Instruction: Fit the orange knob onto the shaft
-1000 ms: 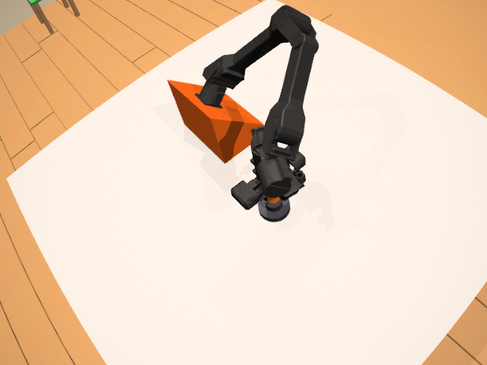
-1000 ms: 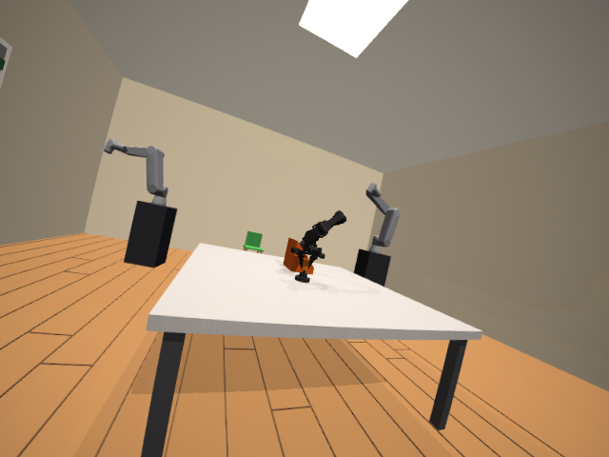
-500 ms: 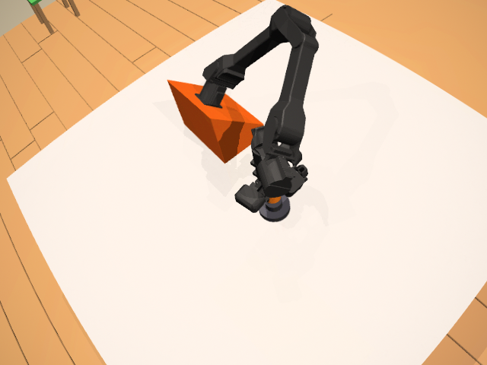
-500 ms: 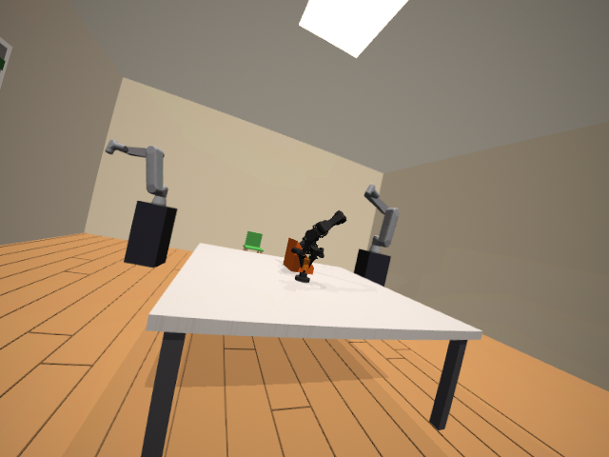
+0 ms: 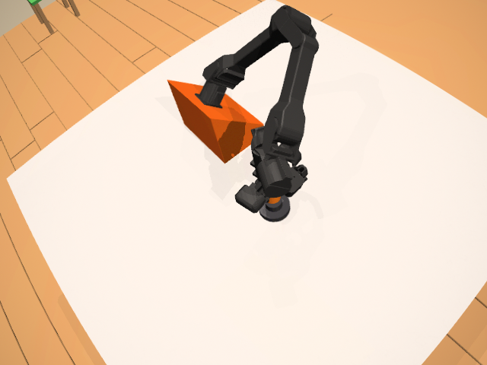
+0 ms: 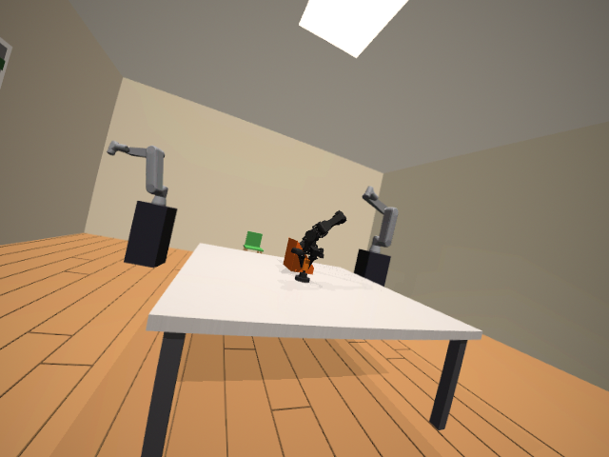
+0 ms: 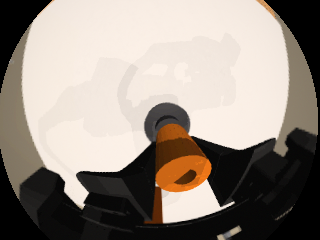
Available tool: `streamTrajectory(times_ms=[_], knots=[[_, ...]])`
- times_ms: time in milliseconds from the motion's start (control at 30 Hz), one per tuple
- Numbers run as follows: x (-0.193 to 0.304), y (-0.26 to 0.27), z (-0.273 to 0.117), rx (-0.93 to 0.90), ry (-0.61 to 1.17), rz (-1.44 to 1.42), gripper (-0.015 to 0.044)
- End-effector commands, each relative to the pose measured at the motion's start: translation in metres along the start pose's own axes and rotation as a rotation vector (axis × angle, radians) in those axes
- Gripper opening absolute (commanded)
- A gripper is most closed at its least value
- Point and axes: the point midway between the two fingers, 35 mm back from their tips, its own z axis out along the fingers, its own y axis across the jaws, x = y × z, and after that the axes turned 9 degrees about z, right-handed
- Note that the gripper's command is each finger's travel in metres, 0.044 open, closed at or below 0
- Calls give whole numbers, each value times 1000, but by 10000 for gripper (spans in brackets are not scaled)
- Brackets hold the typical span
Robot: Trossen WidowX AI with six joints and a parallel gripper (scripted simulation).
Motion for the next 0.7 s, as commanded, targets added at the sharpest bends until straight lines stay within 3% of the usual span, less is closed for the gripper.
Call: streamTrajectory(times_ms=[0, 667], knots=[[0, 0, 1, -1, 0, -6, 0], [-2, 1, -4, -1, -1, -93, 0]])
